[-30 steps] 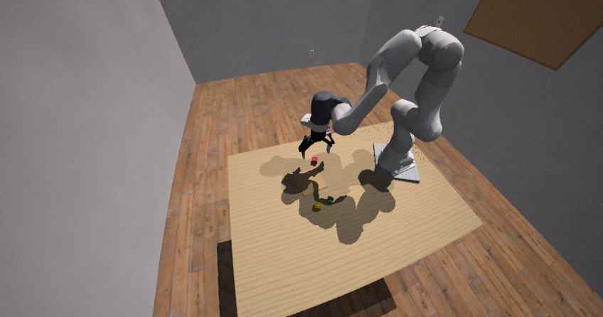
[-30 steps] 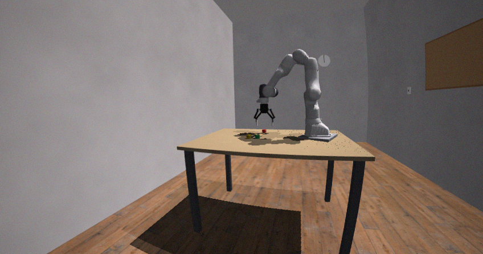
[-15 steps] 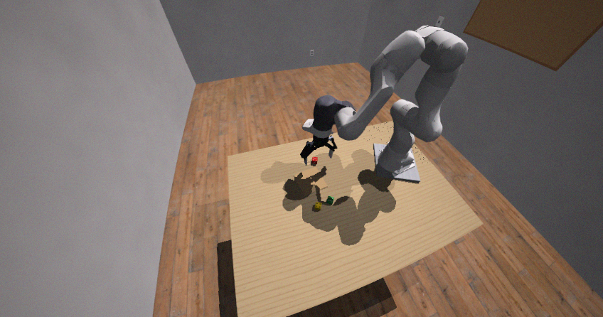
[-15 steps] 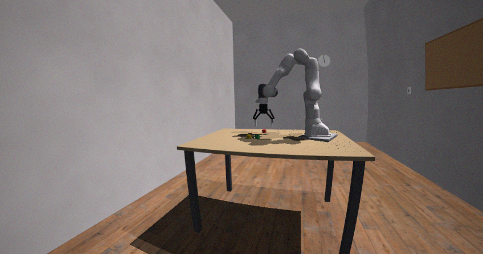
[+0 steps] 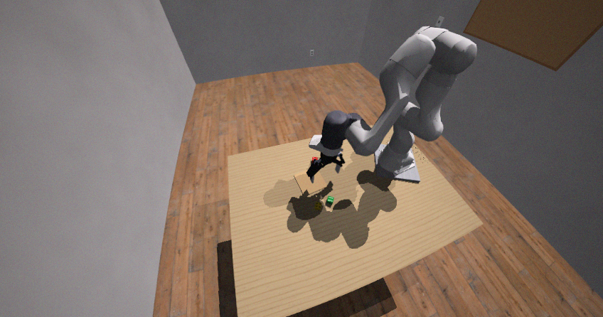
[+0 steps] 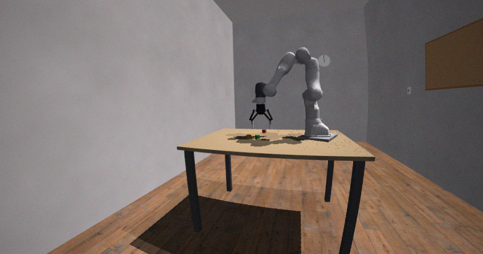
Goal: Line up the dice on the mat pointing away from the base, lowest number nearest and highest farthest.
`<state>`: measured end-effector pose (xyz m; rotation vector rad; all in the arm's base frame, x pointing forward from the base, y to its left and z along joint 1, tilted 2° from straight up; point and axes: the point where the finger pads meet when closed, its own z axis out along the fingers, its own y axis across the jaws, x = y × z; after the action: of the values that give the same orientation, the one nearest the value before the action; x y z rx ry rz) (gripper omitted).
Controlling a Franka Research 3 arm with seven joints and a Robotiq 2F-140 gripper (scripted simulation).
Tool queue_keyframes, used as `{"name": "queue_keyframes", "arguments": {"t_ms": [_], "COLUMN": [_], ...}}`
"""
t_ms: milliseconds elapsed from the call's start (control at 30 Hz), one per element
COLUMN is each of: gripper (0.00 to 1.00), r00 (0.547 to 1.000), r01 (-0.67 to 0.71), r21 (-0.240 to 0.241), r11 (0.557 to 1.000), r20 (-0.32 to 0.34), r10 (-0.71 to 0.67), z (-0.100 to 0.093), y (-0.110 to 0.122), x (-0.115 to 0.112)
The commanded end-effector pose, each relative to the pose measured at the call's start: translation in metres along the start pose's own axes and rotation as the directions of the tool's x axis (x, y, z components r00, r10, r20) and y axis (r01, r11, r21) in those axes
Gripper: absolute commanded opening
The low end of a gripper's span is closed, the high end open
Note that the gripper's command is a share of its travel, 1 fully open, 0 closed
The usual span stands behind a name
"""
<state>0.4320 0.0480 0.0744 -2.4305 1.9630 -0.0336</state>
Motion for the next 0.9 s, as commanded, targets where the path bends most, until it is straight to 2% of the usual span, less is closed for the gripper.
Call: {"name": "queue_keyframes", "arguments": {"t_ms": [0,67,267,467,867], "gripper": [1.0,1.0,1.0,1.0,1.0], "r00": [0.994,0.994,0.994,0.994,0.994], "r01": [-0.107,-0.107,-0.107,-0.107,-0.107], "r21": [0.003,0.003,0.003,0.003,0.003], "r11": [0.994,0.994,0.994,0.994,0.994], "r20": [-0.013,-0.013,-0.013,-0.013,-0.013], "r10": [0.107,0.107,0.107,0.107,0.107], "z": [0.001,0.001,0.001,0.002,0.002], "y": [-0.005,-0.005,-0.011,-0.015,-0.016], "x": [-0.03,-0.03,-0.075,-0.102,-0.111]}}
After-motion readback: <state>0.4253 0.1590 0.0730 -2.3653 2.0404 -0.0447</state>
